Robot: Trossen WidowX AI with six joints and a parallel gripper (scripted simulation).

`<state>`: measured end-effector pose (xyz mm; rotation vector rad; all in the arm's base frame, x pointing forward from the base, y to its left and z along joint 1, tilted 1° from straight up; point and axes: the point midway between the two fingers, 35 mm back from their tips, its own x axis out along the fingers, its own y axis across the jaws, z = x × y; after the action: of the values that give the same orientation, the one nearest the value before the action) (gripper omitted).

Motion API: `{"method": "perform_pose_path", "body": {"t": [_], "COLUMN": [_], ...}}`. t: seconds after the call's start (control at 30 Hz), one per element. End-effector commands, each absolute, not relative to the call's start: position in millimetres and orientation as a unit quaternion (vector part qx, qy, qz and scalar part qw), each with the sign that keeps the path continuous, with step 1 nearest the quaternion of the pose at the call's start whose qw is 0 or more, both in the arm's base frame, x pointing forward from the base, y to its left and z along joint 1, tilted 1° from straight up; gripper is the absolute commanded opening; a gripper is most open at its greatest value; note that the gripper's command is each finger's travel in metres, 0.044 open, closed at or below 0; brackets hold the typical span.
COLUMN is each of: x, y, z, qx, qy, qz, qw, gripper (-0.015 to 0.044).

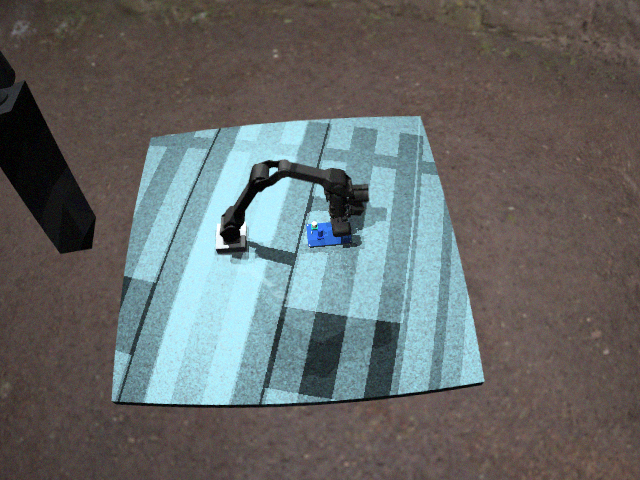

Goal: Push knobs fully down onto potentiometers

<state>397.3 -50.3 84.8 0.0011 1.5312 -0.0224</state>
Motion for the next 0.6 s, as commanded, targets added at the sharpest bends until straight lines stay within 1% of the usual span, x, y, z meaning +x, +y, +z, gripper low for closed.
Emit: {"method": "perform_pose_path", "body": {"t": [0.0,0.13,0.43,0.57], "x": [398,398,396,357], "y": [-51,-51,-50,-42], "z": [93,97,92,106], "qx": [0.0,0.0,0.001,0.01], "qy": [0.693,0.693,0.694,0.693], "qz": [-0.012,-0.012,-0.01,-0.014], "qw": [0.721,0.721,0.72,0.72], "gripper": [0.0,0.0,0.0236,0.0341]}}
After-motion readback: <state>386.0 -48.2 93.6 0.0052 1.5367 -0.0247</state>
